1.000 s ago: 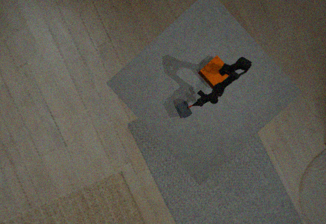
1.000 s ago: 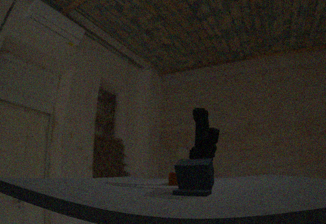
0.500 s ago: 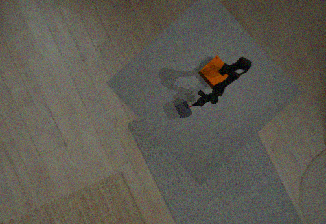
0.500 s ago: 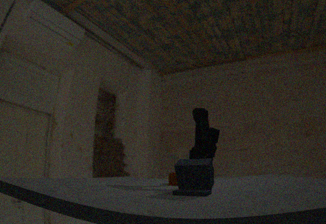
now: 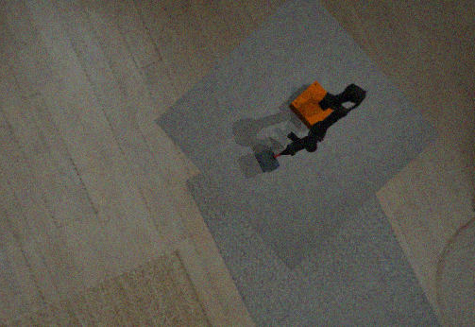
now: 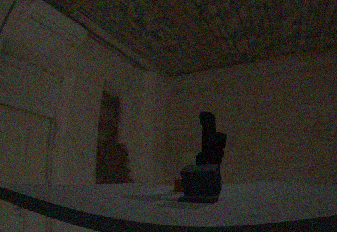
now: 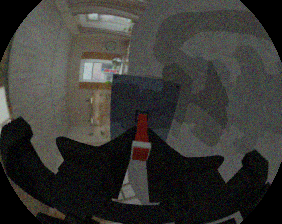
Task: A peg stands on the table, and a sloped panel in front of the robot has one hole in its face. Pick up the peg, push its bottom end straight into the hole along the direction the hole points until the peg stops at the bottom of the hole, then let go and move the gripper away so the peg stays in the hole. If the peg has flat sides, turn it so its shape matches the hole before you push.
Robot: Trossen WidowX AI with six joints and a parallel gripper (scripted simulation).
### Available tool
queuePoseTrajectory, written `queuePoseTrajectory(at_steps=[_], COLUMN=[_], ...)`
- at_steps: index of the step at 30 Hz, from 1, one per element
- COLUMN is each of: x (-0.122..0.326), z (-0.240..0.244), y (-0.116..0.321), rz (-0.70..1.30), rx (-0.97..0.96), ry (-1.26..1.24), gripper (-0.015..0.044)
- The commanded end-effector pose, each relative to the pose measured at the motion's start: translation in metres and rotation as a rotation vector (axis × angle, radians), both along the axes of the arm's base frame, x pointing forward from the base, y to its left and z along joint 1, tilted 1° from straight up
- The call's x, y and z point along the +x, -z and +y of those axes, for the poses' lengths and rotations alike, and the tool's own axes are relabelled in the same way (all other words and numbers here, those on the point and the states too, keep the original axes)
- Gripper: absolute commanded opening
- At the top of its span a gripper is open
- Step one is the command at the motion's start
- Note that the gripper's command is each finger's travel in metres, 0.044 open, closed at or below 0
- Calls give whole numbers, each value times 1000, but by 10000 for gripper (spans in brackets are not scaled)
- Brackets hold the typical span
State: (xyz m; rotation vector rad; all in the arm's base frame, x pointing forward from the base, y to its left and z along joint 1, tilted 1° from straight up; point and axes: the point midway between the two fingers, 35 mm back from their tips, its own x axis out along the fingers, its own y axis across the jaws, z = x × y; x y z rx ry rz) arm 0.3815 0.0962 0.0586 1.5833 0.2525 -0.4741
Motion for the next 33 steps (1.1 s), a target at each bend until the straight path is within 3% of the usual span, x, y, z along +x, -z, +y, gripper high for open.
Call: queuePoseTrajectory(at_steps=[1,33], x=[3,18], z=[1,0], y=[0,6], rz=[-2,-3], rx=[1,1], ry=[-4,-4], gripper=[0,0])
